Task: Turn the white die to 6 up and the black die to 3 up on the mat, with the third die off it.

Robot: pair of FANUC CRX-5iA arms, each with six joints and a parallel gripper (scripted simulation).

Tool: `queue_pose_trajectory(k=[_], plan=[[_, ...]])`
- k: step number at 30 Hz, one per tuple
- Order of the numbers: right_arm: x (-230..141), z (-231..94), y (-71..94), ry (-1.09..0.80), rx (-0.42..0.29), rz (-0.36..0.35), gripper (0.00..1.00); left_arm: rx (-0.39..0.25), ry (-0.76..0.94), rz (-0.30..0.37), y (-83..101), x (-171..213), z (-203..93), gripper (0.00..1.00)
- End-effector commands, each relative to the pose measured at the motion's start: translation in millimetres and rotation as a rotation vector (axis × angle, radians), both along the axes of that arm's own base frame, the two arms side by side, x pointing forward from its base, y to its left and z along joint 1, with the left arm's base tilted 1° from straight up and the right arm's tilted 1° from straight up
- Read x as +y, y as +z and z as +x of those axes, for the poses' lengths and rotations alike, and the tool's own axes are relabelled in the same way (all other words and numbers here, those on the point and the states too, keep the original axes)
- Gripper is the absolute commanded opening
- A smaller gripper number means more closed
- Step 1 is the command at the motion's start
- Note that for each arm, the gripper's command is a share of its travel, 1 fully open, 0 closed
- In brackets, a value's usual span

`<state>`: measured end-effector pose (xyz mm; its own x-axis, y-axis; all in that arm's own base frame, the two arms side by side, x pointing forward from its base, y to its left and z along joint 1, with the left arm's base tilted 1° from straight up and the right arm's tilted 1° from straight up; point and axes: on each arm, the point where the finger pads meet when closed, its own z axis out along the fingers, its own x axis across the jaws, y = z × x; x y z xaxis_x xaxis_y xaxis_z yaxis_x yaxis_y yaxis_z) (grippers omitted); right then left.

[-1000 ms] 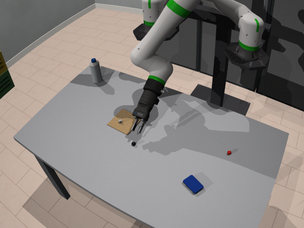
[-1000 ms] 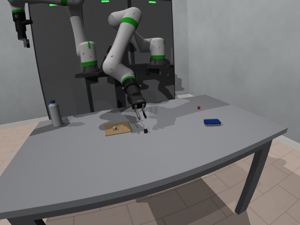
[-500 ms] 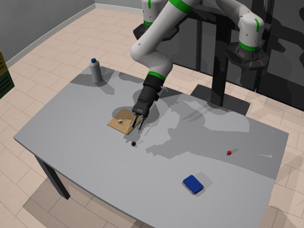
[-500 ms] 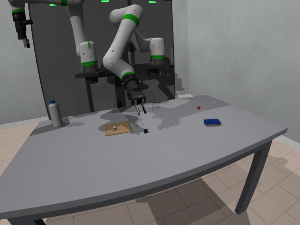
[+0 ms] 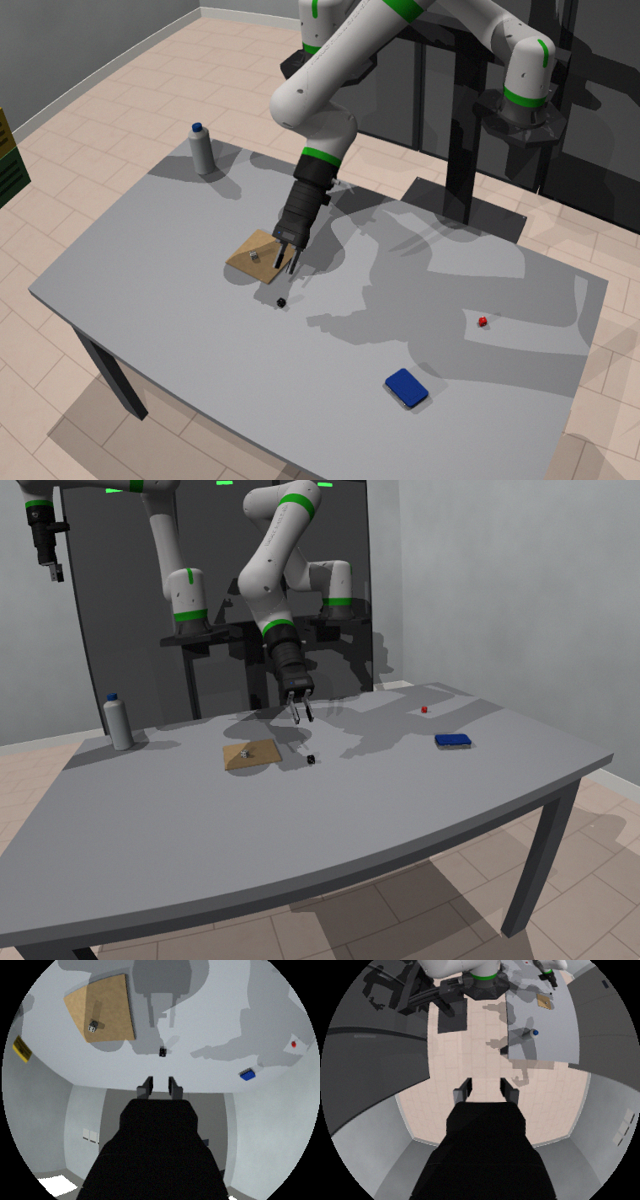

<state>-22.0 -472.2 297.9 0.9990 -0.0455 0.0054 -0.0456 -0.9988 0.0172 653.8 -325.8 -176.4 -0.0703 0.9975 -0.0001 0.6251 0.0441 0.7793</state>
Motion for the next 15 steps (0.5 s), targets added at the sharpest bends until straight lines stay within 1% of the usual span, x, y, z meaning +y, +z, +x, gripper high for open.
queue_pose_trajectory(k=[1, 3, 4, 9, 12, 14, 15], plan=[[0, 0, 0.9, 0.0, 0.0, -0.002, 1.0, 0.144, 0.014, 0.008, 3.2, 1, 5, 0.64], [0, 0, 0.9, 0.0, 0.0, -0.002, 1.0, 0.201, 0.009, -0.004, 8.5, -1, 11, 0.64], [0, 0, 0.9, 0.0, 0.0, -0.002, 1.0, 0.217, 0.011, -0.003, 8.2, 0, 11, 0.64], [0, 0, 0.9, 0.0, 0.0, -0.002, 1.0, 0.275, 0.014, -0.004, 9.1, 0, 12, 0.64], [0, 0, 0.9, 0.0, 0.0, -0.002, 1.0, 0.33, 0.012, -0.011, 12.1, 0, 16, 0.64], [0, 0, 0.9, 0.0, 0.0, -0.002, 1.0, 0.33, 0.012, -0.011, 12.1, 0, 16, 0.64], [0, 0, 0.9, 0.0, 0.0, -0.002, 1.0, 0.349, 0.011, -0.014, 13.4, 0, 18, 0.64]])
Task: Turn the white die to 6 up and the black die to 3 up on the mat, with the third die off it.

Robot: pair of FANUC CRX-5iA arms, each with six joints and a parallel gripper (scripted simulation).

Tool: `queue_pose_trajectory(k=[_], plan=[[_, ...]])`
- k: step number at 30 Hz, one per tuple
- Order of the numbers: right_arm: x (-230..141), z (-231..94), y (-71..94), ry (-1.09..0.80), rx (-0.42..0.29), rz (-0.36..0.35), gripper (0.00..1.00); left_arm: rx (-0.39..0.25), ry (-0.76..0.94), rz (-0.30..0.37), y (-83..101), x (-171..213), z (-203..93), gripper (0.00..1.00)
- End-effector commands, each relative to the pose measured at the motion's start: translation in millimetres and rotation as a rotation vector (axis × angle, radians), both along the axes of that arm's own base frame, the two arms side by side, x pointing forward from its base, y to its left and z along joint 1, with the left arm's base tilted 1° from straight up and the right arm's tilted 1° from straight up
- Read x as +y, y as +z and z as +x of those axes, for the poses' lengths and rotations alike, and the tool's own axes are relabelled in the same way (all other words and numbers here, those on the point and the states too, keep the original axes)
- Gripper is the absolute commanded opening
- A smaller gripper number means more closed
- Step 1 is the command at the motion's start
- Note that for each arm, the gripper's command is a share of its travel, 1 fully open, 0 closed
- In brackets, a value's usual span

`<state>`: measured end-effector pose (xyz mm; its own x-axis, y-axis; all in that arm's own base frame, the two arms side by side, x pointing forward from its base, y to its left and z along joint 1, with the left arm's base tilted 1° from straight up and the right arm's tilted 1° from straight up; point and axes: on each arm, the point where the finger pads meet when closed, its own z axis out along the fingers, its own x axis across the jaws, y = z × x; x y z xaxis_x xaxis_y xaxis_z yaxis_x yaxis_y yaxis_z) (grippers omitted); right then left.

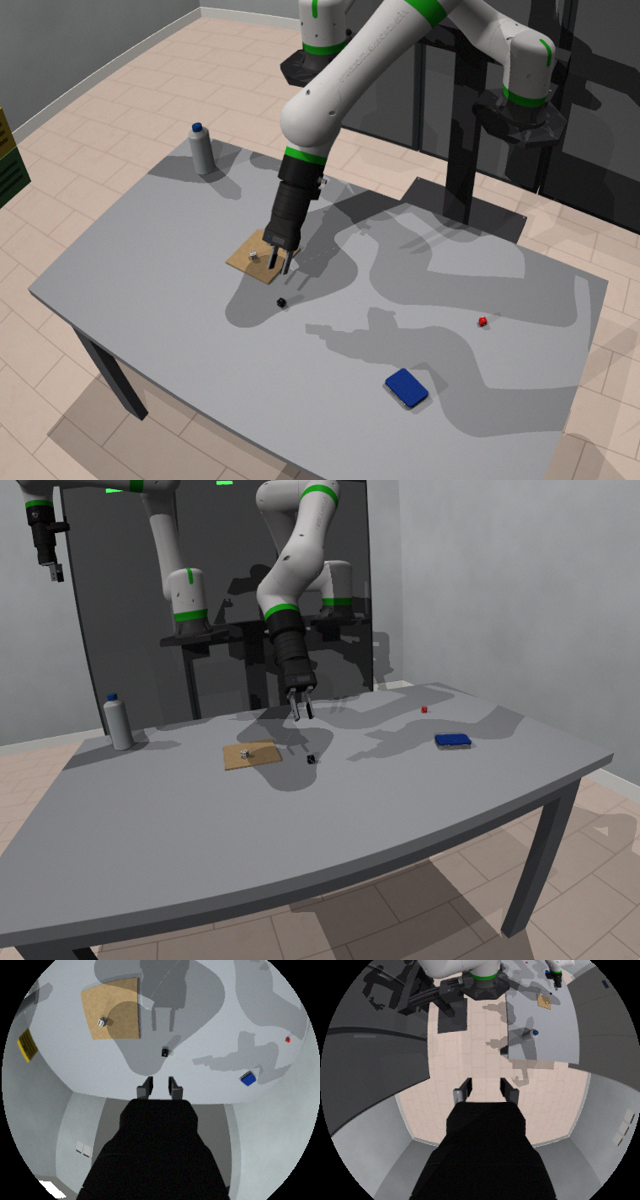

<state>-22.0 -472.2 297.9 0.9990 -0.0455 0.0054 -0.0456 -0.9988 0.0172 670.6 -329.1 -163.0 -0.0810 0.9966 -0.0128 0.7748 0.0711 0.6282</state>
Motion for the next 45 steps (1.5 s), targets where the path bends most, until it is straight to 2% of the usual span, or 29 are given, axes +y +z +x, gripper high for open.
queue_pose_trajectory(k=[1, 6, 13, 16, 19, 24, 30, 31, 42, 45], plan=[[0, 0, 0.9, 0.0, 0.0, -0.002, 1.0, 0.171, 0.003, 0.017, 0.6, 4, 3, 0.64], [0, 0, 0.9, 0.0, 0.0, -0.002, 1.0, 0.239, 0.003, 0.012, 3.2, 4, 6, 0.64], [0, 0, 0.9, 0.0, 0.0, -0.002, 1.0, 0.42, 0.006, -0.001, 10.1, 6, 17, 0.64], [0, 0, 0.9, 0.0, 0.0, -0.002, 1.0, 0.424, 0.006, -0.002, 10.4, 6, 17, 0.64], [0, 0, 0.9, 0.0, 0.0, -0.002, 1.0, 0.552, 0.005, -0.014, 15.1, 6, 24, 0.64], [0, 0, 0.9, 0.0, 0.0, -0.002, 1.0, 0.649, 0.006, -0.022, 18.5, 7, 29, 0.64], [0, 0, 0.9, 0.0, 0.0, -0.002, 1.0, 0.674, 0.004, -0.025, 19.8, 7, 29, 0.64], [0, 0, 0.9, 0.0, 0.0, -0.002, 1.0, 0.674, 0.004, -0.025, 19.8, 7, 29, 1.0], [0, 0, 0.9, 0.0, 0.0, -0.002, 1.0, 0.674, 0.003, -0.024, 19.3, 7, 29, 1.0], [0, 0, 0.9, 0.0, 0.0, -0.002, 1.0, 0.675, -0.031, -0.012, 0.2, 7, 26, 1.0]])
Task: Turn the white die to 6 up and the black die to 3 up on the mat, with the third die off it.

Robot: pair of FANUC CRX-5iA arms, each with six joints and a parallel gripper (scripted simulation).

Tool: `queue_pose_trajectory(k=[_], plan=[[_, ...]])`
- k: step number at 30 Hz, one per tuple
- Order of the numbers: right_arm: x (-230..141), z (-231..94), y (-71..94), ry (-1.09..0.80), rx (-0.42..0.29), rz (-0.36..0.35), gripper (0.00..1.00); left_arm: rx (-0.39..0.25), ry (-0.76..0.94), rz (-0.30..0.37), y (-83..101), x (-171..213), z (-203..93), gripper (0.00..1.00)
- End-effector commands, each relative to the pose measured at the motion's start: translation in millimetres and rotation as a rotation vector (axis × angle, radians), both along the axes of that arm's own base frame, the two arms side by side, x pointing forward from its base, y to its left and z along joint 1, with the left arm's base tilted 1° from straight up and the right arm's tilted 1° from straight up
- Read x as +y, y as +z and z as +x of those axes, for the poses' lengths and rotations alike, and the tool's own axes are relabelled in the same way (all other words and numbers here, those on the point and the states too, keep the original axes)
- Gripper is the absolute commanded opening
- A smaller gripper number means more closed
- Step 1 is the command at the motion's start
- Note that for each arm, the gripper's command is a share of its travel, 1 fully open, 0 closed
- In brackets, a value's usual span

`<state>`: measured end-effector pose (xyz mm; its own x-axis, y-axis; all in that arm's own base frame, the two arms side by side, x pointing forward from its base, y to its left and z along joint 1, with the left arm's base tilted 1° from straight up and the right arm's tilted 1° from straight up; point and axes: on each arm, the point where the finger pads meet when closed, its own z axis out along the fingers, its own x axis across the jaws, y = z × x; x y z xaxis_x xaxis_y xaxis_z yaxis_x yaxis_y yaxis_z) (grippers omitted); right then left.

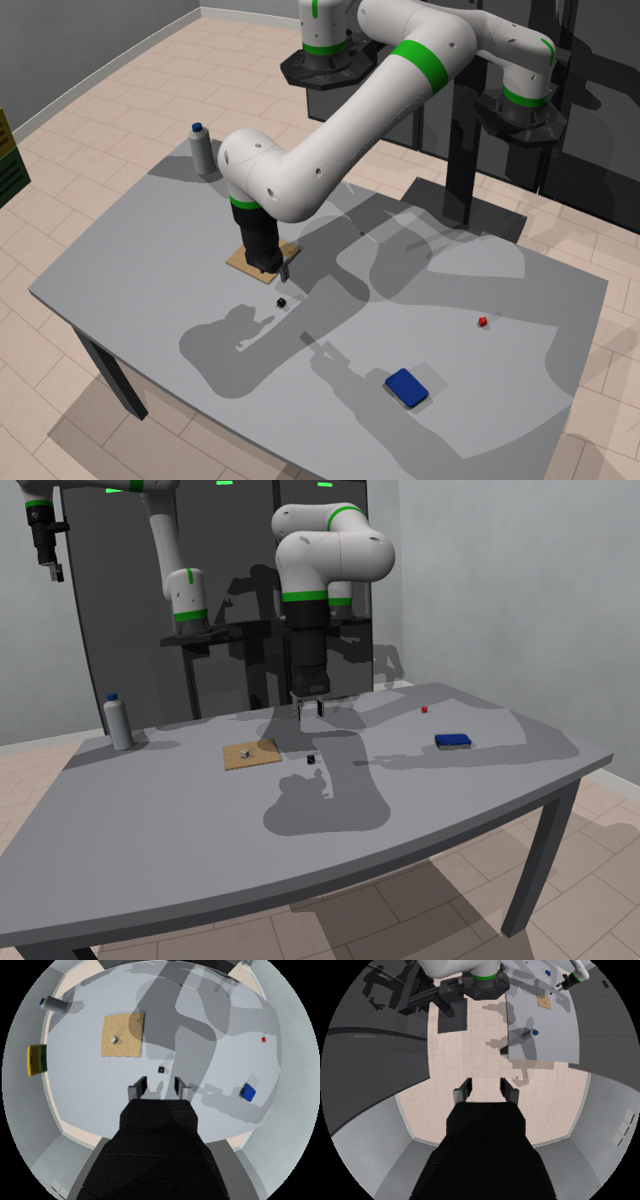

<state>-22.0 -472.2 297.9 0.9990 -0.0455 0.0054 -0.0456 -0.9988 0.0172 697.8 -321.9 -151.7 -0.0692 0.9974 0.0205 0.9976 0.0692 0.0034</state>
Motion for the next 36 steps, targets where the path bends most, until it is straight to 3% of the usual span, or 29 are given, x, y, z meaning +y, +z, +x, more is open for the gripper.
queue_pose_trajectory(k=[1, 3, 7, 8, 36], plan=[[0, 0, 0.9, 0.0, 0.0, -0.002, 1.0, -0.001, -0.042, -0.001, -21.3, 0, -2, 1.0], [0, 0, 0.9, 0.0, 0.0, -0.002, 1.0, 0.0, -0.071, -0.001, -37.0, 0, -5, 1.0], [0, 0, 0.9, 0.0, 0.0, -0.002, 1.0, 0.0, -0.078, -0.001, -40.8, 0, -5, 1.0], [0, 0, 0.9, 0.0, 0.0, -0.002, 1.0, 0.0, -0.078, -0.001, -40.8, 0, -5, 0.64], [0, 0, 0.9, 0.0, 0.0, -0.002, 1.0, 0.0, -0.079, -0.001, -45.9, 0, -5, 0.64]])
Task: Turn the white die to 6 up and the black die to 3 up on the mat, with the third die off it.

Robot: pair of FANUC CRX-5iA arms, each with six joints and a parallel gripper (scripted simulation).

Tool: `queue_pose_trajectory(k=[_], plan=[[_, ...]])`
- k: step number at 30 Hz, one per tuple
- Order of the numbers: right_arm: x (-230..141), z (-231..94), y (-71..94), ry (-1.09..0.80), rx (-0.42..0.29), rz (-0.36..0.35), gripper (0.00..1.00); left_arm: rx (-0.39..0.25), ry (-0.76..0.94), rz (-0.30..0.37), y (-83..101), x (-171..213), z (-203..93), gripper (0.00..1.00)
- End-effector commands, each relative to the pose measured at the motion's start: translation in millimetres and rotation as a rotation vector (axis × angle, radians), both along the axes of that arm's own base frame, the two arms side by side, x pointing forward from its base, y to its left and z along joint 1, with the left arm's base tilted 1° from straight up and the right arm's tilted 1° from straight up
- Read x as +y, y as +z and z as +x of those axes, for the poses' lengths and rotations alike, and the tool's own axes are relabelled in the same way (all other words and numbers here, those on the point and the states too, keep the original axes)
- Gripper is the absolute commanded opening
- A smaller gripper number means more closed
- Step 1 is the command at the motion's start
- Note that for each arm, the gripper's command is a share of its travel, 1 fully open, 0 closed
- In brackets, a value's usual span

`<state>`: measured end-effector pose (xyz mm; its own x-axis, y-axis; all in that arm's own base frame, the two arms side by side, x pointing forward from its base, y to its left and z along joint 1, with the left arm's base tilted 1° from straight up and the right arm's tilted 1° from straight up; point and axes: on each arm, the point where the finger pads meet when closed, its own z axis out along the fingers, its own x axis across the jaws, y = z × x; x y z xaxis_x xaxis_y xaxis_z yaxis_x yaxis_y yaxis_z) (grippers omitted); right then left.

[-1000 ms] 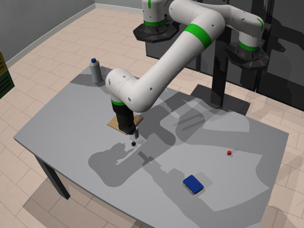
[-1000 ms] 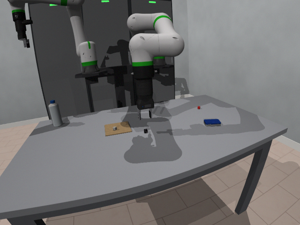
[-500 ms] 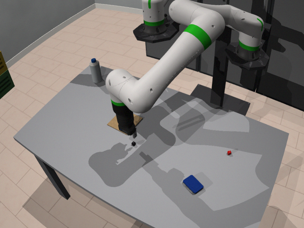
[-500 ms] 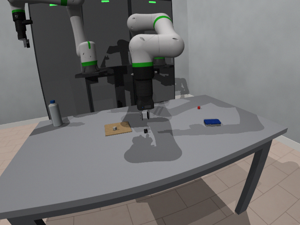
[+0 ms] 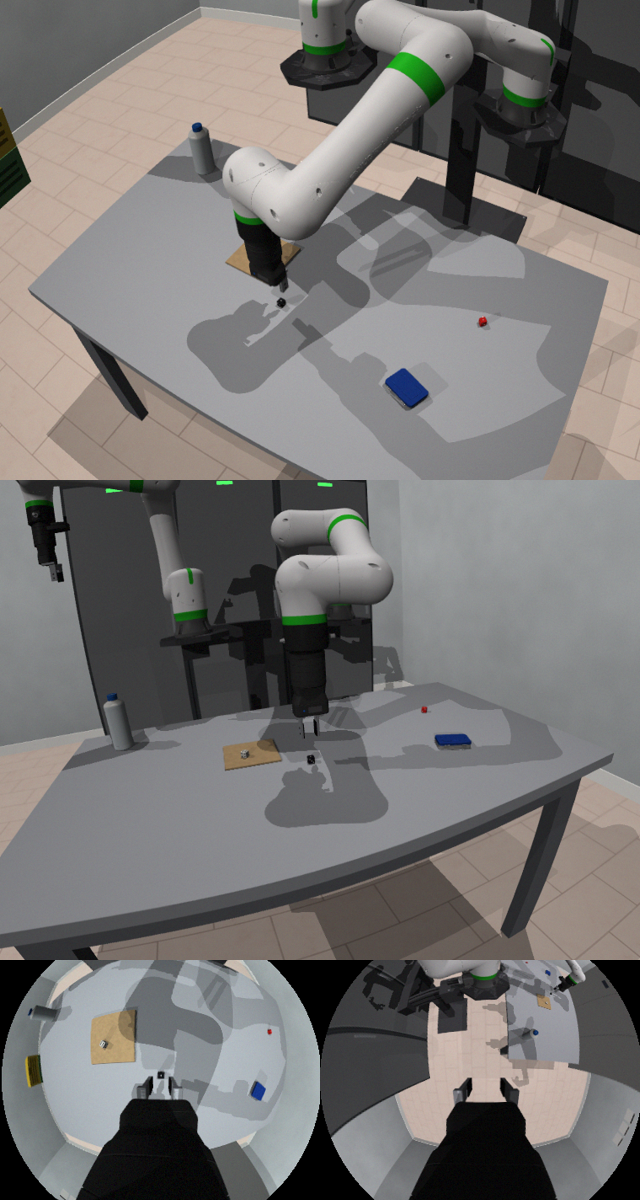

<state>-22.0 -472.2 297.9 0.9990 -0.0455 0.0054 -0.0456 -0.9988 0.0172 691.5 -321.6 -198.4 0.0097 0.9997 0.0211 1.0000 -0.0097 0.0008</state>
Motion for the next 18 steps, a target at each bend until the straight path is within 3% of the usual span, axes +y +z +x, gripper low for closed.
queue_pose_trajectory(k=[1, 18], plan=[[0, 0, 0.9, 0.0, 0.0, -0.002, 1.0, -0.003, 0.0, -0.002, -0.1, 0, 1, 0.64], [0, 0, 0.9, 0.0, 0.0, -0.002, 1.0, -0.003, 0.0, -0.002, -21.4, 0, 2, 0.64]])
